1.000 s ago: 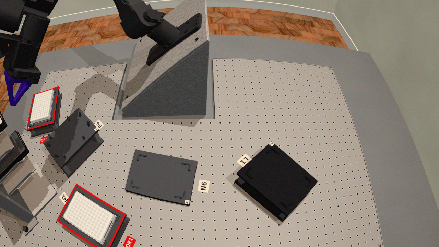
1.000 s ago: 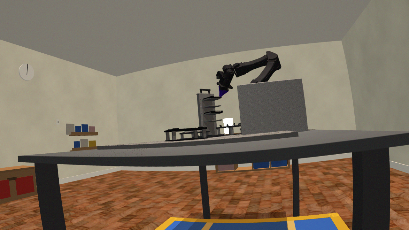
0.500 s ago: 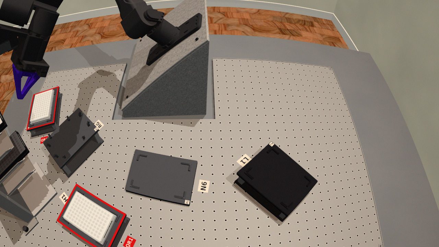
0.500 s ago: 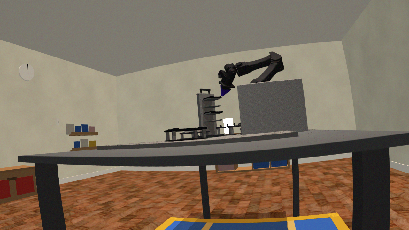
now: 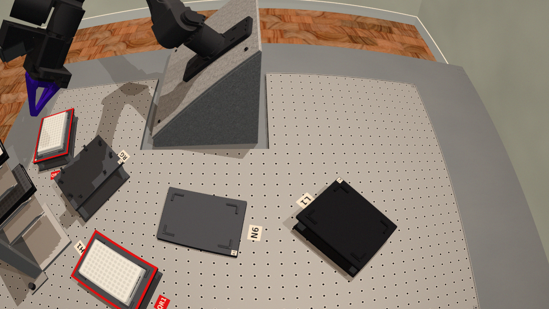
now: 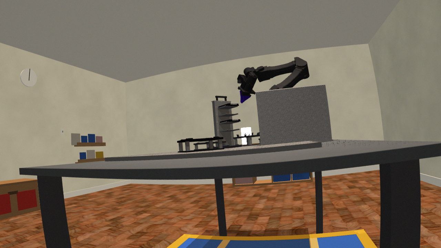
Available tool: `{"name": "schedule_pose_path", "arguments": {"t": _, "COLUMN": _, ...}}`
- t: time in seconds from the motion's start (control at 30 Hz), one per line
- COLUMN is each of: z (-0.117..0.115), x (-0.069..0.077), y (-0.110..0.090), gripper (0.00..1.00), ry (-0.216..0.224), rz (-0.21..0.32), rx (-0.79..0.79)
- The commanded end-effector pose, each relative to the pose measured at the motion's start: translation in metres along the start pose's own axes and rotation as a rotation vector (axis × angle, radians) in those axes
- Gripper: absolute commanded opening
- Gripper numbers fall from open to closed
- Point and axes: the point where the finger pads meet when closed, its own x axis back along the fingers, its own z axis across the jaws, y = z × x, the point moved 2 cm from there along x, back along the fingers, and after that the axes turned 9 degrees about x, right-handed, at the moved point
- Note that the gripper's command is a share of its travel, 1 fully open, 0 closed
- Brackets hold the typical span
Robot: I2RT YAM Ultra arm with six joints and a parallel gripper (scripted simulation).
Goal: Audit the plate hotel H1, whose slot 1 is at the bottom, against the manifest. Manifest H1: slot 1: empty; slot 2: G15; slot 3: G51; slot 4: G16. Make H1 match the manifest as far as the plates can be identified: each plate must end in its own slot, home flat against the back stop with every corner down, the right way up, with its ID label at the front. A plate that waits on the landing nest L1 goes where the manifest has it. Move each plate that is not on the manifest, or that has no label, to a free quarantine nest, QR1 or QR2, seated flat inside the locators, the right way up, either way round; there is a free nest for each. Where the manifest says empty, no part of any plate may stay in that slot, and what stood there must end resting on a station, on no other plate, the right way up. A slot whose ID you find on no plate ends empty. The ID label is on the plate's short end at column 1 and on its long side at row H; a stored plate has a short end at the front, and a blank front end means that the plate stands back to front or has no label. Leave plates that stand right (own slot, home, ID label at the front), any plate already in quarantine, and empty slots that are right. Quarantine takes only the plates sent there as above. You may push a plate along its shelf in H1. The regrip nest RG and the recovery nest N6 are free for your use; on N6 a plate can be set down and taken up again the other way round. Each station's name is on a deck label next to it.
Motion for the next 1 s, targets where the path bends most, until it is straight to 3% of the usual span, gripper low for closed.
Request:
{"name": "schedule_pose_path", "arguments": {"t": 0.0, "z": -0.001, "x": 0.004, "y": -0.001, "gripper": 0.00, "ry": -0.001, "rz": -0.001, "rx": -0.005}}
{"name": "schedule_pose_path", "arguments": {"t": 0.43, "z": 0.001, "x": 0.018, "y": -0.015, "gripper": 0.00, "ry": -0.001, "rz": 0.000, "rx": -0.004}}
{"name": "schedule_pose_path", "arguments": {"t": 0.97, "z": 0.001, "x": 0.018, "y": -0.015, "gripper": 0.00, "ry": -0.001, "rz": 0.000, "rx": -0.004}}
